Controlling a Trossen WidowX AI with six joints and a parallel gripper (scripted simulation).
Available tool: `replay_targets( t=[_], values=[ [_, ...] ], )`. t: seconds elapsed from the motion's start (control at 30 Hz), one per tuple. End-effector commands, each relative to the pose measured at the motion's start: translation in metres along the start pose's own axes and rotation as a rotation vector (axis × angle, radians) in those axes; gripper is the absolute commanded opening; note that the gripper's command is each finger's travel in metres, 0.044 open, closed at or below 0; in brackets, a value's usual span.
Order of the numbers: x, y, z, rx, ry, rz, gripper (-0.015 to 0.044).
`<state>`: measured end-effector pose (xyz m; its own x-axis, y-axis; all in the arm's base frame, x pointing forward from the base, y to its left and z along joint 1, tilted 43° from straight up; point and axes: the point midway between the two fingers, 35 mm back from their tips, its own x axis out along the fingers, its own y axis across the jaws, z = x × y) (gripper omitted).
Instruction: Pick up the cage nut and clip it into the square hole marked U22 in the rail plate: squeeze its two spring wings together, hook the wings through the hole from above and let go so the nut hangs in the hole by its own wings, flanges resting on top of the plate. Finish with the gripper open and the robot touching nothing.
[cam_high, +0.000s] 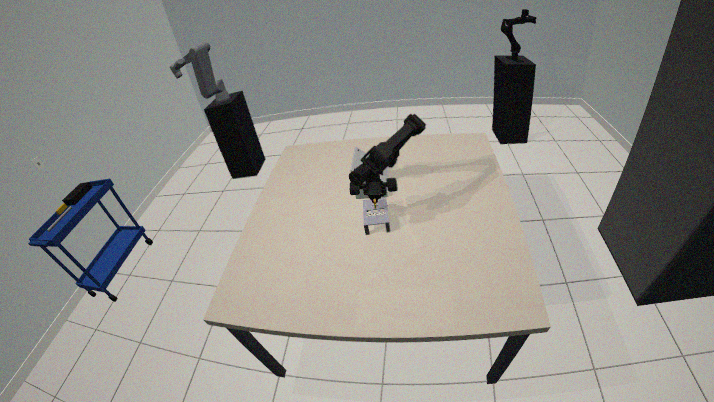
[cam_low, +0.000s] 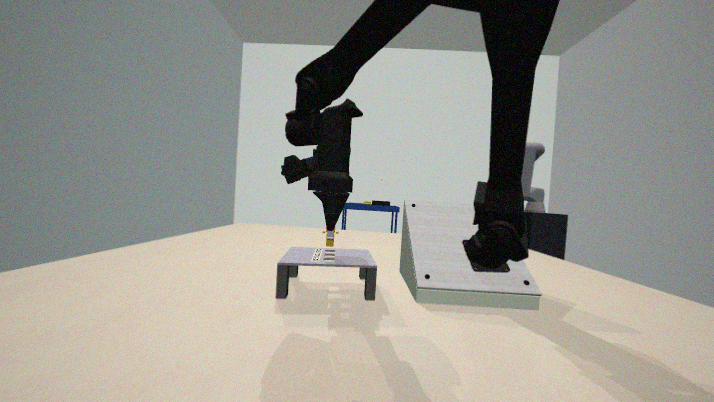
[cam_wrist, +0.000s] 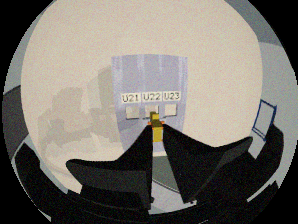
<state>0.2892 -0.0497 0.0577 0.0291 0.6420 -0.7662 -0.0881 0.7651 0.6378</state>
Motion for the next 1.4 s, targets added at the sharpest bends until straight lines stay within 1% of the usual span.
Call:
replay_targets(
  t=[0.0, 0.67, 1.37],
  values=[
    [0.002, 0.002, -0.001, 0.000, -0.001, -0.019, 0.0023],
    [0.027, 0.003, 0.000, -0.001, -0.001, -0.019, 0.0023],
    [0.027, 0.004, 0.000, -0.001, -0.001, -0.019, 0.0023]
  ],
)
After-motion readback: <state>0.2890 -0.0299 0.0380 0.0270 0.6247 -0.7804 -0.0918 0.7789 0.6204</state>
